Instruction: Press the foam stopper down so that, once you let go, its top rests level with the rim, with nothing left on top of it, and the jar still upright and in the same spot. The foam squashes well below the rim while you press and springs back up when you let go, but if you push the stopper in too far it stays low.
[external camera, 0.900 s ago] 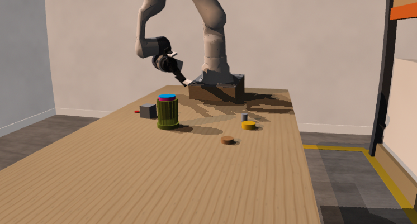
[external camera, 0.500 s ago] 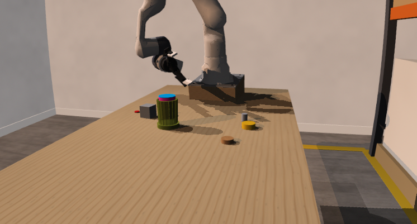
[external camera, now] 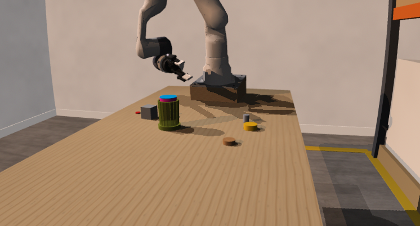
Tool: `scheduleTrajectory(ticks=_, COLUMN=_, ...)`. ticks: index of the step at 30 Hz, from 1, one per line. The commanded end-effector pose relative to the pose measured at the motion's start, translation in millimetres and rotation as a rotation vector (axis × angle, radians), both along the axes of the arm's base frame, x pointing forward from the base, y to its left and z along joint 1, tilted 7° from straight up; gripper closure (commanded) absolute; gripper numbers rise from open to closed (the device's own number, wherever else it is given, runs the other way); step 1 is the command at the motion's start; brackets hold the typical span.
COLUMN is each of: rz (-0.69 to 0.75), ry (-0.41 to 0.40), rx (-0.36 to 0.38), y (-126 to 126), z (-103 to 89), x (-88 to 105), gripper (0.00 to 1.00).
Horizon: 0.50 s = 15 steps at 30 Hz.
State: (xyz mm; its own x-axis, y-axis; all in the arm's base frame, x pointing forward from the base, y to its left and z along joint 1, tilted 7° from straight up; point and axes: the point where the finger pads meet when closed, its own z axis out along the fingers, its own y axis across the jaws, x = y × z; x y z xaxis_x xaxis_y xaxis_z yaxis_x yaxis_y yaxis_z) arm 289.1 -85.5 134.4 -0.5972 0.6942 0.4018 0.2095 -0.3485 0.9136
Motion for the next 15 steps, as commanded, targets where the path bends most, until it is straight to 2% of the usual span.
scheduleTrajectory(ticks=1, rz=0.026, ry=-0.005, rx=-0.018, y=4, z=-1.1, x=0.6, gripper=1.00)
scheduleTrajectory(ticks=8, rz=0.093, ry=-0.016, rx=-0.056, y=15, z=-3.7, x=2.1, gripper=1.00)
scheduleTrajectory(ticks=15, rz=0.267, ry=-0.055, rx=-0.156, y=42, z=-10.9, x=4.2, gripper=1.00)
